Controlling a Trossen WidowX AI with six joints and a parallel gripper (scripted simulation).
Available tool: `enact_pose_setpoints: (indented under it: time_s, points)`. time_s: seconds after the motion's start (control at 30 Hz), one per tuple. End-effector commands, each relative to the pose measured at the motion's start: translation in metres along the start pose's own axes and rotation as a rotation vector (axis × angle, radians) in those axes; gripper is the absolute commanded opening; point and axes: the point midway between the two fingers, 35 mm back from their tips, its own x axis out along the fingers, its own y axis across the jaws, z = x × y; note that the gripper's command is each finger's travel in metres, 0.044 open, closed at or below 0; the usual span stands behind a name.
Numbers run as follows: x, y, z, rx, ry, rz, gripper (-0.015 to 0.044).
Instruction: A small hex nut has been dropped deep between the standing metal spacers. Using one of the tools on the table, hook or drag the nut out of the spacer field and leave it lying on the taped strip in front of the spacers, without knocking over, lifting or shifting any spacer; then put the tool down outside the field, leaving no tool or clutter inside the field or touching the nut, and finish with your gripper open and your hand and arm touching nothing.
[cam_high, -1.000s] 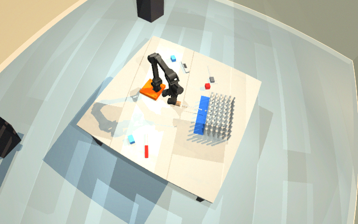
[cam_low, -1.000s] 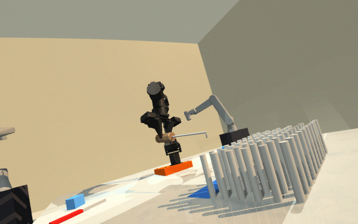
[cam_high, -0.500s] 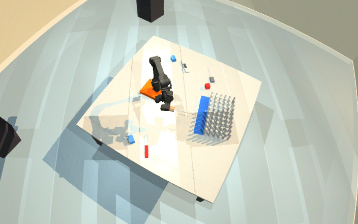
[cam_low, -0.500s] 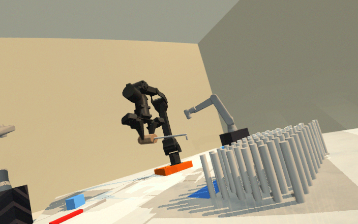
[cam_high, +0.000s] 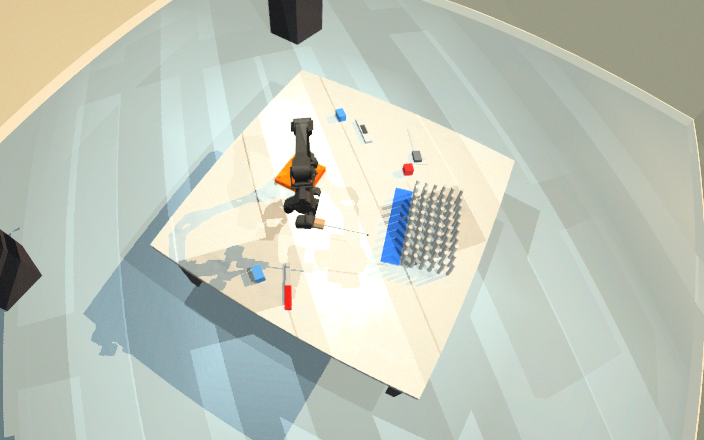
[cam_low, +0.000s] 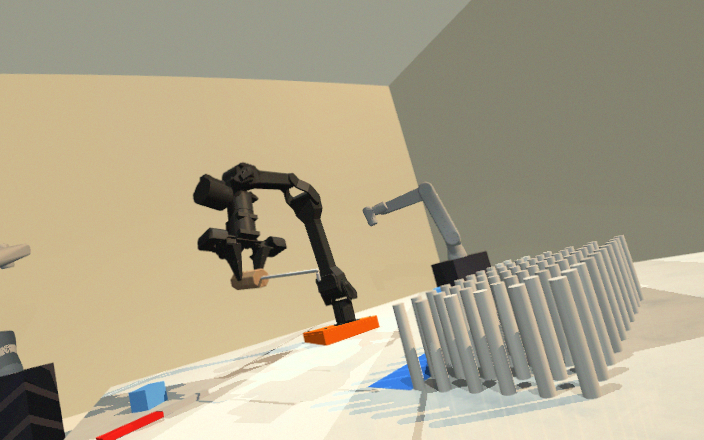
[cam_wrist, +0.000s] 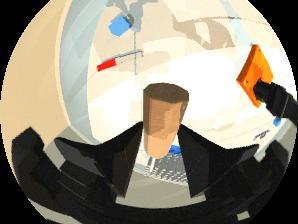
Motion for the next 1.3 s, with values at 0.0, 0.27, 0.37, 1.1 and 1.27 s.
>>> enact_pose_setpoints:
  time_s: [0.0, 0.27, 0.37, 1.1, 1.27]
  points:
    - [-0.004, 0.017, 0.023, -0.011, 0.008, 0.012, 0.0000]
    - [-0.007, 0.037, 0.067, -0.016, 0.022, 0.011, 0.0000]
    - [-0.008, 0.043, 0.085, -0.019, 0.027, 0.013, 0.0000]
    - [-0.020, 0.053, 0.229, -0.035, 0.067, 0.063, 0.0000]
    - [-0.021, 0.051, 0.246, -0.034, 0.072, 0.071, 0.0000]
